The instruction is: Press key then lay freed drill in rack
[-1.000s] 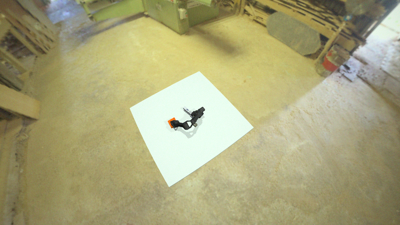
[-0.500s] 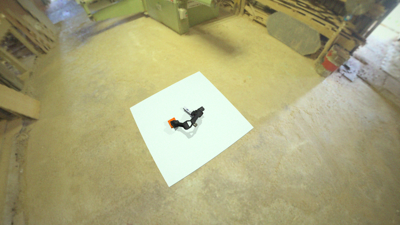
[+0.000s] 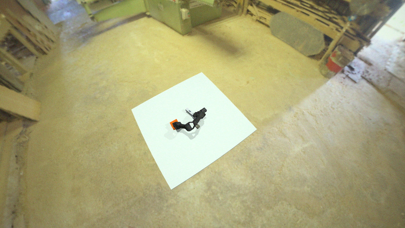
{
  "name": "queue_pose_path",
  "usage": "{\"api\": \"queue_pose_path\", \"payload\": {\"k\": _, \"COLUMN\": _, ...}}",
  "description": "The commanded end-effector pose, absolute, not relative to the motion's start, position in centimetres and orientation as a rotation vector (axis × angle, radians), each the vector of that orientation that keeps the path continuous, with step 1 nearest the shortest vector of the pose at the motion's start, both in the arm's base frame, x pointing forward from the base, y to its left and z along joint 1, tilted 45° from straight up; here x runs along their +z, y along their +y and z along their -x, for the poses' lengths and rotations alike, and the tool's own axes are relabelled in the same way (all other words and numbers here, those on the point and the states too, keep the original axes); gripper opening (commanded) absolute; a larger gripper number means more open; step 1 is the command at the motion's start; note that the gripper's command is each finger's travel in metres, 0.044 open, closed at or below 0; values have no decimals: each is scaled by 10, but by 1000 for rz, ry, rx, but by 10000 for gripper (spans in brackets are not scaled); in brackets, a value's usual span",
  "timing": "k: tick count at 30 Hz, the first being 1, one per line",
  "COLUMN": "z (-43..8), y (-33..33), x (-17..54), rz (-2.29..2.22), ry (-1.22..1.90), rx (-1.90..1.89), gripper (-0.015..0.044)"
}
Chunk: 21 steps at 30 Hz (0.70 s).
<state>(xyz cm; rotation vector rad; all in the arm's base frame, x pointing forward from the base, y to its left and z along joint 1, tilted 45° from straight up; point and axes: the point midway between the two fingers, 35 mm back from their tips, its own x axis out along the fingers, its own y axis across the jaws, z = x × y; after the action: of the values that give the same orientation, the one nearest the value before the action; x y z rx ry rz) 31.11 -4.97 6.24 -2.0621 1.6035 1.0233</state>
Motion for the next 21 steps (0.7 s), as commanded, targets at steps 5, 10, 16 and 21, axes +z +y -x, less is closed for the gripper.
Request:
{"api": "queue_pose_path", "payload": {"k": 5, "z": -309, "y": -49, "x": 60, "rz": 2058, "ry": 1607, "rx": 1029, "gripper": 440}}
{"api": "queue_pose_path", "payload": {"k": 10, "z": -308, "y": -49, "x": 59, "rz": 2058, "ry": 1607, "rx": 1029, "gripper": 440}}
{"api": "queue_pose_path", "payload": {"k": 16, "z": -308, "y": -49, "x": 59, "rz": 2058, "ry": 1607, "rx": 1029, "gripper": 440}}
{"api": "queue_pose_path", "payload": {"k": 21, "z": -308, "y": -49, "x": 59, "rz": 2058, "ry": 1607, "rx": 1029, "gripper": 440}}
